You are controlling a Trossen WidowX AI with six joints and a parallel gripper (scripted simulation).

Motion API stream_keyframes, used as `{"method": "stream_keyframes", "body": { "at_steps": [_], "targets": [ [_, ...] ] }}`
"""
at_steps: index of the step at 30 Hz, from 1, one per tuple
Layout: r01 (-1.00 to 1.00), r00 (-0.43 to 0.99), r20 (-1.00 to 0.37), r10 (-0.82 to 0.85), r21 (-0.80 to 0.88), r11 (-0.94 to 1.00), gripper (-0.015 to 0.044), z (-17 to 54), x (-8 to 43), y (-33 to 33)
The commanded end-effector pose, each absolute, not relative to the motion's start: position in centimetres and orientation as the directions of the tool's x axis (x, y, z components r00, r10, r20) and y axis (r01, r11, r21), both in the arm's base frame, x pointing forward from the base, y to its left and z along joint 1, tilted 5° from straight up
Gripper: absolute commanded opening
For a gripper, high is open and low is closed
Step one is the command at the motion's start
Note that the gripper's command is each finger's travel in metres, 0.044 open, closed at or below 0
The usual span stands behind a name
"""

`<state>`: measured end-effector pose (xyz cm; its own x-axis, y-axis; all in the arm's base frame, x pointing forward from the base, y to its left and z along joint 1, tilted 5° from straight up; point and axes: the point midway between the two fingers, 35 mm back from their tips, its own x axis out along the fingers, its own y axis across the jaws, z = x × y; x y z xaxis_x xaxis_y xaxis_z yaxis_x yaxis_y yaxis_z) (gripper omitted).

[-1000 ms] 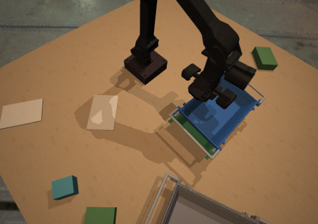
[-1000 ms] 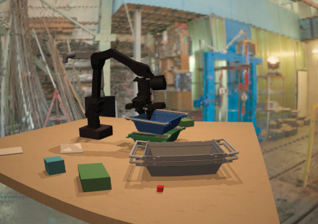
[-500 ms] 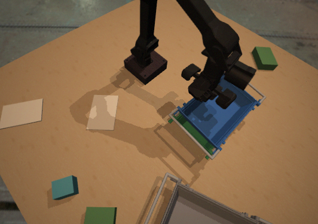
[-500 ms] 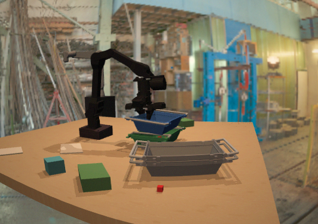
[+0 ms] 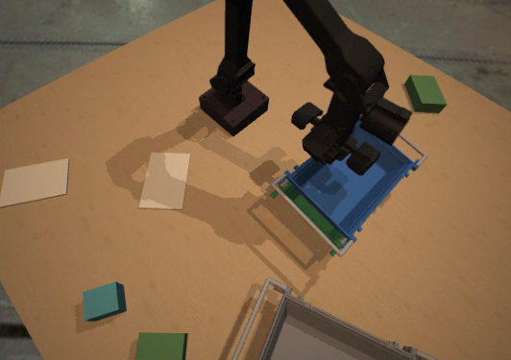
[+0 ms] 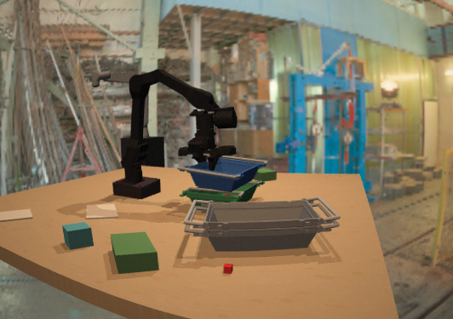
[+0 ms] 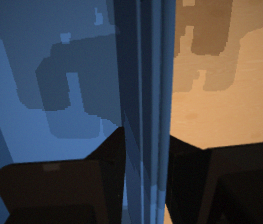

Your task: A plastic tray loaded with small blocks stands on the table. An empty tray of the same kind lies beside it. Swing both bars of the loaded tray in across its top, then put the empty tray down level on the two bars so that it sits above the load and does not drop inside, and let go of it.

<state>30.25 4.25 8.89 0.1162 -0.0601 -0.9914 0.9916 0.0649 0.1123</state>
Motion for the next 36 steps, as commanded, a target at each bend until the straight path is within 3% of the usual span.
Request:
{"method": "stream_keyframes", "body": {
  "at_steps": [1,13,36],
  "targets": [
    [0.995,0.076,-0.995,-0.063,0.072,0.065,0.0,8.08,29.54,4.1],
    [0.995,0.076,-0.995,-0.063,0.072,0.065,0.0,8.08,29.54,4.1],
    [0.995,0.076,-0.995,-0.063,0.072,0.065,0.0337,8.08,29.54,4.1]
  ]
}}
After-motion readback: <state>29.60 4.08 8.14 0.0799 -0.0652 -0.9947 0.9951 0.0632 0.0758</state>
